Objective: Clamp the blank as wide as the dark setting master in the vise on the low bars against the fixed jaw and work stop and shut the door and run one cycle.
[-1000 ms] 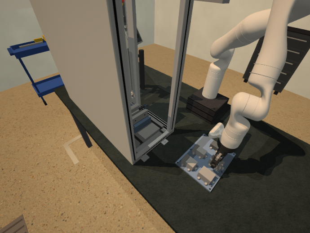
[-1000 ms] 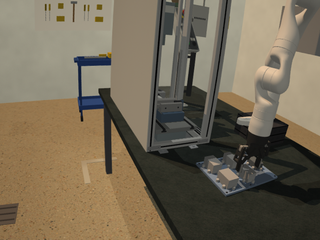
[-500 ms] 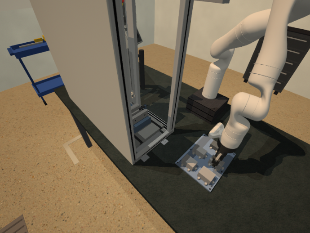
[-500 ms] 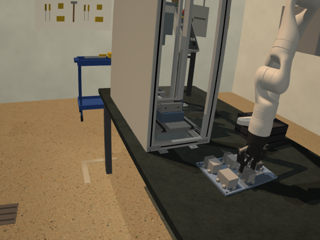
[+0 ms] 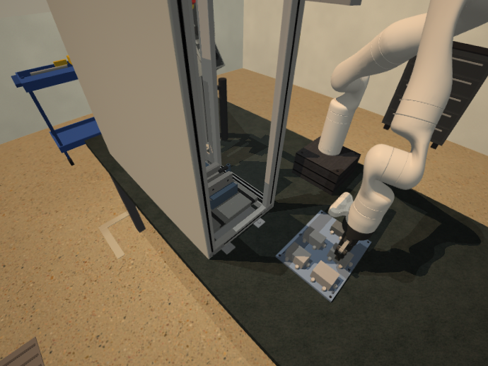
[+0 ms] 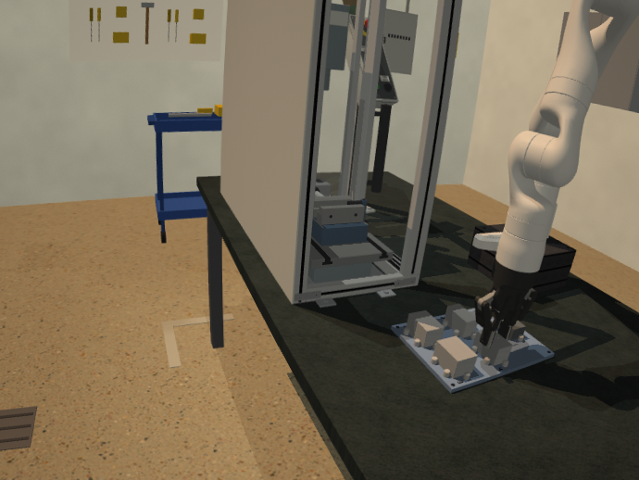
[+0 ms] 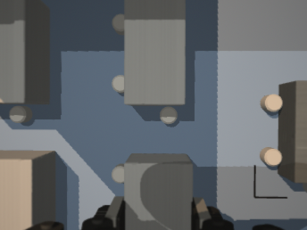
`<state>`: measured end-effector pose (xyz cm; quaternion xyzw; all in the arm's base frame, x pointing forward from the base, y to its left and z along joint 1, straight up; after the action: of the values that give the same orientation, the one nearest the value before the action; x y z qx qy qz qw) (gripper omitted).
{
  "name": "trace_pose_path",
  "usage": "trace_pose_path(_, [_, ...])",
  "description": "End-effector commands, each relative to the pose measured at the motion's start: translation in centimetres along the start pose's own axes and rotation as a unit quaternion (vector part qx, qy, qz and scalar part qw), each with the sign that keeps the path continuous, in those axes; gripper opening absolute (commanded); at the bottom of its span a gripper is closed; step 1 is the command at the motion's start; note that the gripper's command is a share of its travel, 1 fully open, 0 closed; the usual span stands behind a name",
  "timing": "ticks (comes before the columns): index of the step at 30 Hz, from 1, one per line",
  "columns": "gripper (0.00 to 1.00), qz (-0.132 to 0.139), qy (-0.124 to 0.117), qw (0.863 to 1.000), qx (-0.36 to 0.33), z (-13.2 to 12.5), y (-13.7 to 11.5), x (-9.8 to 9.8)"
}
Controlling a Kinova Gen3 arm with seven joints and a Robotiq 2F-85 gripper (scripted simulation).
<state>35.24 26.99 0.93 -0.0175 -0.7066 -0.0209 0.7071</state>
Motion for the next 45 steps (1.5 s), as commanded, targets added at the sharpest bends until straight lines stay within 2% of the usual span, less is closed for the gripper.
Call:
trace_pose_path(1, [0.10,-0.001,-0.001,1.000,0.000,0.0,0.0,0.1])
trace_pose_path(43, [0.10,-0.001,-0.001,1.000,0.000,0.0,0.0,0.1])
trace_pose_path(45, [0.10,-0.001,-0.001,1.000,0.000,0.0,0.0,1.3])
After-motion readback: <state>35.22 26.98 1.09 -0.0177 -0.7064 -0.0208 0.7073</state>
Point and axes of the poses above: the point where the finger pads meet when closed, its own x axis back along the fingers, its own z axis across the jaws, y = z × x, the point moved 6 cm from there along x, back along the fingers, and after that the axes turned 4 degrees about -x, right-handed, at the moved point
